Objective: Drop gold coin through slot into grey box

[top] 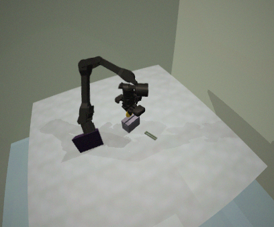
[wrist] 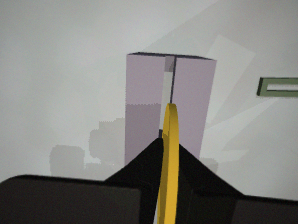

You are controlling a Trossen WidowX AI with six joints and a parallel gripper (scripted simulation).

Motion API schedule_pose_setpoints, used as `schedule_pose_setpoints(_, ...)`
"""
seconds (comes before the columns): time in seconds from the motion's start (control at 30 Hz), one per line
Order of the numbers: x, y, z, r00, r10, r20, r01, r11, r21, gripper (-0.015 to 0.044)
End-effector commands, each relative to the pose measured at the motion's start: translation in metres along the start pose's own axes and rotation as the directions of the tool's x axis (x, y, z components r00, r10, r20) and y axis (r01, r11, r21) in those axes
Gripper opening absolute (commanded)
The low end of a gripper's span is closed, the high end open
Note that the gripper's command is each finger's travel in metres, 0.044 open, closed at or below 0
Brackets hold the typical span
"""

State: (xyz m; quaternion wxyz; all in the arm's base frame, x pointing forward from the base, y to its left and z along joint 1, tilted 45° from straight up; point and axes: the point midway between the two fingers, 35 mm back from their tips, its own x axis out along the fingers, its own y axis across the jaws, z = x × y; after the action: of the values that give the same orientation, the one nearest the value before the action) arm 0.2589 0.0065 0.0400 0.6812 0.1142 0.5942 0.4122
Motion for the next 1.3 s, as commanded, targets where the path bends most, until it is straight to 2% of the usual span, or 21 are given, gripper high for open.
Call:
schedule_pose_setpoints(0.0,0.000,0.000,0.000,1.000,-0.001,0.000,0.001,1.000,-0.001,0.0000)
schedule_pose_setpoints(1.27,0.017,0.000,-0.001,1.000,0.000,0.001,0.000,1.000,0.005,0.0000)
